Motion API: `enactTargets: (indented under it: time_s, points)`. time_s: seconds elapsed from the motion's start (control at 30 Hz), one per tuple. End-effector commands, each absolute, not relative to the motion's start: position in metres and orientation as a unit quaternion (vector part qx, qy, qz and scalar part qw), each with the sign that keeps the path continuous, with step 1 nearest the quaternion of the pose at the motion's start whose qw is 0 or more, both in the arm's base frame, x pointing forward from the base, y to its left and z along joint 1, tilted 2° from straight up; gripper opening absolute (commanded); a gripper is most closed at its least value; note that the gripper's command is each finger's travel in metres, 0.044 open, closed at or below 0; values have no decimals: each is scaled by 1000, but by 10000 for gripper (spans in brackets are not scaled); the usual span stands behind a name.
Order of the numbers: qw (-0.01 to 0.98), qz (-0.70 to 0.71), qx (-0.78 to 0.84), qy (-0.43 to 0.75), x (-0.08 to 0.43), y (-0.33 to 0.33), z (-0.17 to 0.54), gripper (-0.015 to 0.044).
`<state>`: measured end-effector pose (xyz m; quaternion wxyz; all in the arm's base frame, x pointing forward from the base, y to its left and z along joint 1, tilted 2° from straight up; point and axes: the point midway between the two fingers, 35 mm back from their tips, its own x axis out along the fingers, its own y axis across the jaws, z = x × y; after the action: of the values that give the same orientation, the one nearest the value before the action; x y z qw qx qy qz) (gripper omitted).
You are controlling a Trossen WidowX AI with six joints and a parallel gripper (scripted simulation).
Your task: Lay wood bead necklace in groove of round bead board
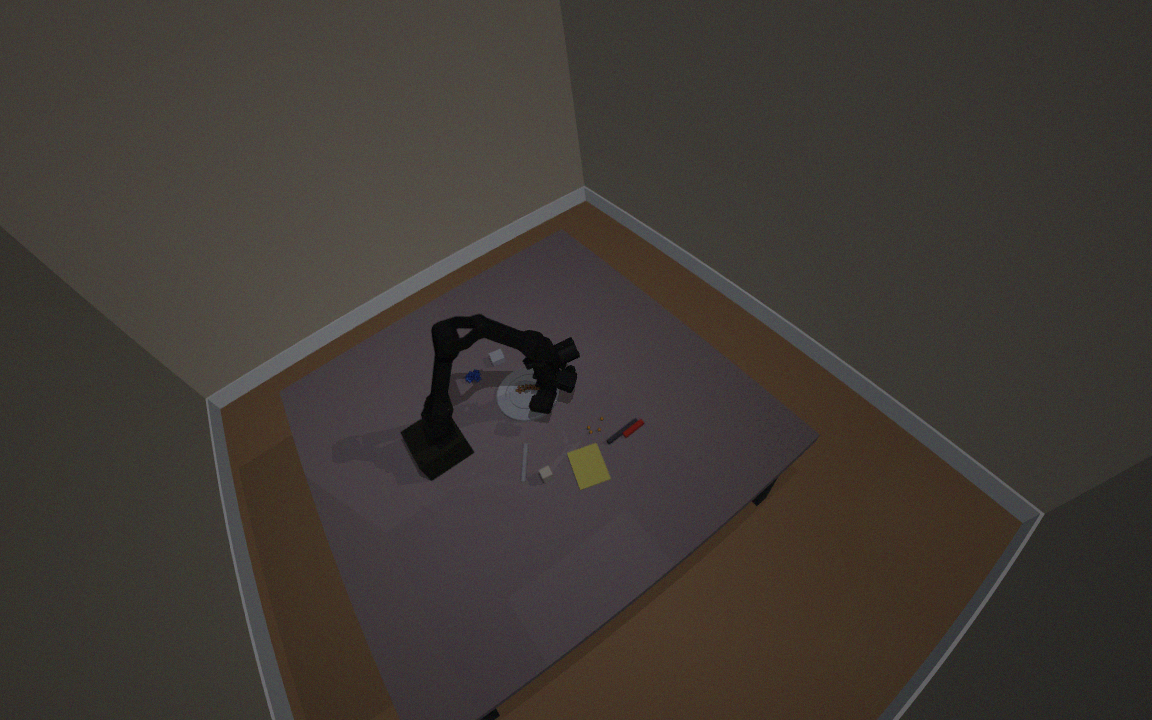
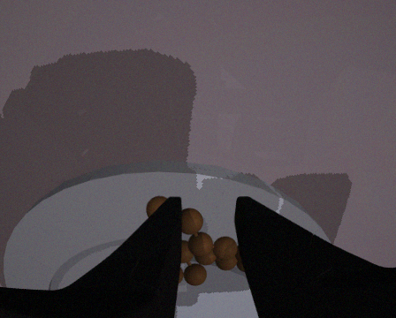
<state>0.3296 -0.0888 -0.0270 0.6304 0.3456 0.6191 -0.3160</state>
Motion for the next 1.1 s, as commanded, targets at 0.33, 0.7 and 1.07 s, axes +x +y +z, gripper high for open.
enactTargets:
  time_s: [0.33, 0.7, 1.07]
  points:
    - [631, -316, 344, 619, 330, -90, -25, 440]
    - [631, -315, 343, 620, 330, -90, -25, 440]
    - [631, -315, 343, 620, 330, -90, -25, 440]
